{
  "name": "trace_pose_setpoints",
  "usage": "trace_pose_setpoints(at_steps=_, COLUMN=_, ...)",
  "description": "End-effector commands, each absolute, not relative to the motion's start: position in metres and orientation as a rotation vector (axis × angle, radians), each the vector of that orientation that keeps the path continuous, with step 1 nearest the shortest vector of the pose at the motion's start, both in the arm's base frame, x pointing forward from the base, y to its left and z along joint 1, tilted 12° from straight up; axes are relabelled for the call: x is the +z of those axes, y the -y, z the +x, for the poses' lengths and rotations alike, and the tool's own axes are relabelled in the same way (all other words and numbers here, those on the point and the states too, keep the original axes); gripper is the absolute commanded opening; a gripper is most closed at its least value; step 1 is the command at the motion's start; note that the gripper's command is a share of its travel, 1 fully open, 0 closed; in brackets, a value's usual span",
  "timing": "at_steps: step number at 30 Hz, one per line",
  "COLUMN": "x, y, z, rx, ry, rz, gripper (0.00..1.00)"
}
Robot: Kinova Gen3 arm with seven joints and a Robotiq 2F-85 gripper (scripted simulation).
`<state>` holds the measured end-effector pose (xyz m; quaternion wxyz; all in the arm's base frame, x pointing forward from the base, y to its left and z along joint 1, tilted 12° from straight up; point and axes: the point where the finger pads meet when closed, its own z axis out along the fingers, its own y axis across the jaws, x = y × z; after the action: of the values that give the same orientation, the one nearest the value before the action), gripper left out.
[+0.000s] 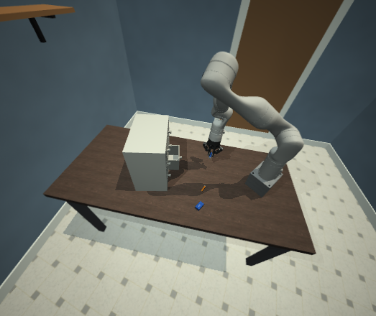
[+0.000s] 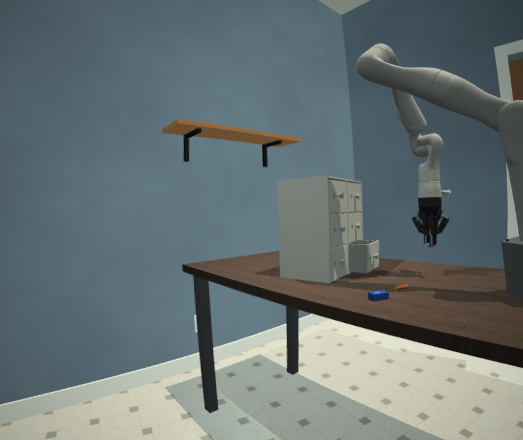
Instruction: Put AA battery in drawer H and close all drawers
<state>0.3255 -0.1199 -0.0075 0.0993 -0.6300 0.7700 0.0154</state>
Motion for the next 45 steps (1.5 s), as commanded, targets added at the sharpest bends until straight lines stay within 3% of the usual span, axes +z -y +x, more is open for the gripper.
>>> trace_pose_setpoints(at_steps=1, x=-0.007, y=0.120, z=0.326, rx=0.042, ry=-2.269, rz=-1.871, gripper=0.09)
trace_pose_setpoints(at_steps=45, x=-0.002, y=0.115, z=0.353, rx=-0.045, ry=-1.633, rz=-2.447, gripper=0.09)
